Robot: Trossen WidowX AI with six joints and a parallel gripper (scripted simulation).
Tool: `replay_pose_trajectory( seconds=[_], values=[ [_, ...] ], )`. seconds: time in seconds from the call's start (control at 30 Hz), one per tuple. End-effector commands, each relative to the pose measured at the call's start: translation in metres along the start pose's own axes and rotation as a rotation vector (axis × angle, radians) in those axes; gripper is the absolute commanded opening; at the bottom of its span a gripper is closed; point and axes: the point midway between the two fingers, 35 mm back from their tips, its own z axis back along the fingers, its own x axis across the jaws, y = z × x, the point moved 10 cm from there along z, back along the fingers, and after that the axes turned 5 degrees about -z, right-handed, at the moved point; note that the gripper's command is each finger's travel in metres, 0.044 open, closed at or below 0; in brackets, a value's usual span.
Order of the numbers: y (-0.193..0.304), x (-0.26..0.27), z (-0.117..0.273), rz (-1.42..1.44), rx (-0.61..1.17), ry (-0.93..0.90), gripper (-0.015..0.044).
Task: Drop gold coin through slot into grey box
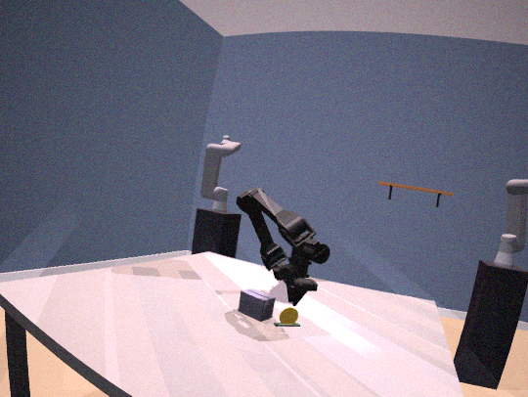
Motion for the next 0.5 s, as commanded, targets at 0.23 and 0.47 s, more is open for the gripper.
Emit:
replay_pose_trajectory(
  seconds=[0.23,0.47],
  values=[
    [0.000,0.000,-0.019,0.005,-0.003,0.004,0.0161],
    [-0.001,0.000,-0.030,0.005,-0.004,0.004,0.0161]
  ],
)
